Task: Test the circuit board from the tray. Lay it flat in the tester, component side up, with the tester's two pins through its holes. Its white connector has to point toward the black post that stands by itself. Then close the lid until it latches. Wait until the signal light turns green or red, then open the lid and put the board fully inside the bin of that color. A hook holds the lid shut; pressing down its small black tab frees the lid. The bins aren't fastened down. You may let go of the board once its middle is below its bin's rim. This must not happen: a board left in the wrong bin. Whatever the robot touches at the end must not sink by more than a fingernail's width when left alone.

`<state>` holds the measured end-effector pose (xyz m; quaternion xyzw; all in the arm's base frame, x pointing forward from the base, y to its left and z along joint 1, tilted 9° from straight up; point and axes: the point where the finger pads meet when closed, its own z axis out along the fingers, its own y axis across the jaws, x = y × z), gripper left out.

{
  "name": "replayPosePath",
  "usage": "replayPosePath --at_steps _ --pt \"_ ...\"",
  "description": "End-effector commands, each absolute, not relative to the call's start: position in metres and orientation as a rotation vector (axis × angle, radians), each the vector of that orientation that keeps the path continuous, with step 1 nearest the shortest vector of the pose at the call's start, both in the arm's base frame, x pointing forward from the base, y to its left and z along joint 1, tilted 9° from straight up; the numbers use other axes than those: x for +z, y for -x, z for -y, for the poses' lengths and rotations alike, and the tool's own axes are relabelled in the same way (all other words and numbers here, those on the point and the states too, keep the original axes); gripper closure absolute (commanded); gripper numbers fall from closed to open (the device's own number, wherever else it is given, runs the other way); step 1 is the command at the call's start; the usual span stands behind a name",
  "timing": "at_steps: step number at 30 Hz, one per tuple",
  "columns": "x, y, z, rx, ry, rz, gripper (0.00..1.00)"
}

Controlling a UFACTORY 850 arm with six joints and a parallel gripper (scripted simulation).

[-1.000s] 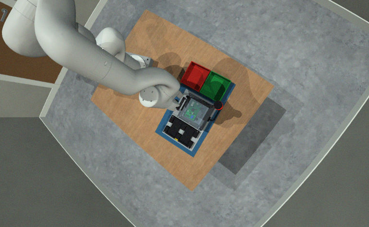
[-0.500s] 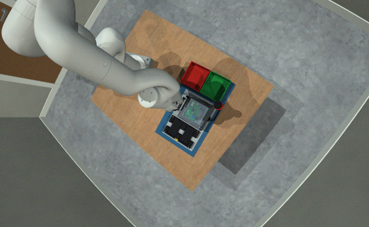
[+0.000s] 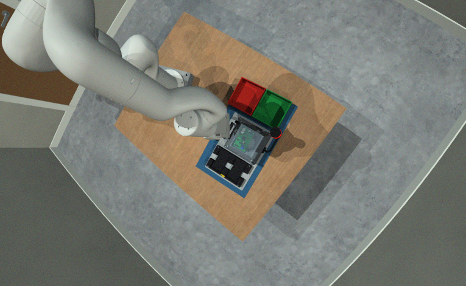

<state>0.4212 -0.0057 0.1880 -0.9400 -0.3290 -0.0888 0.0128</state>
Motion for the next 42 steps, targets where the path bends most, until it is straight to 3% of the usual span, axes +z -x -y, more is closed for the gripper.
replayPosePath --at_steps 1,20,42 --pt "0.1887 -0.422 0.0057 -0.243 3.019 0.783 1.0" --pt "0.1887 -0.422 0.0057 -0.233 3.084 0.222 1.0" --pt "0.1887 -0.422 0.0057 -0.232 3.085 0.175 1.0"
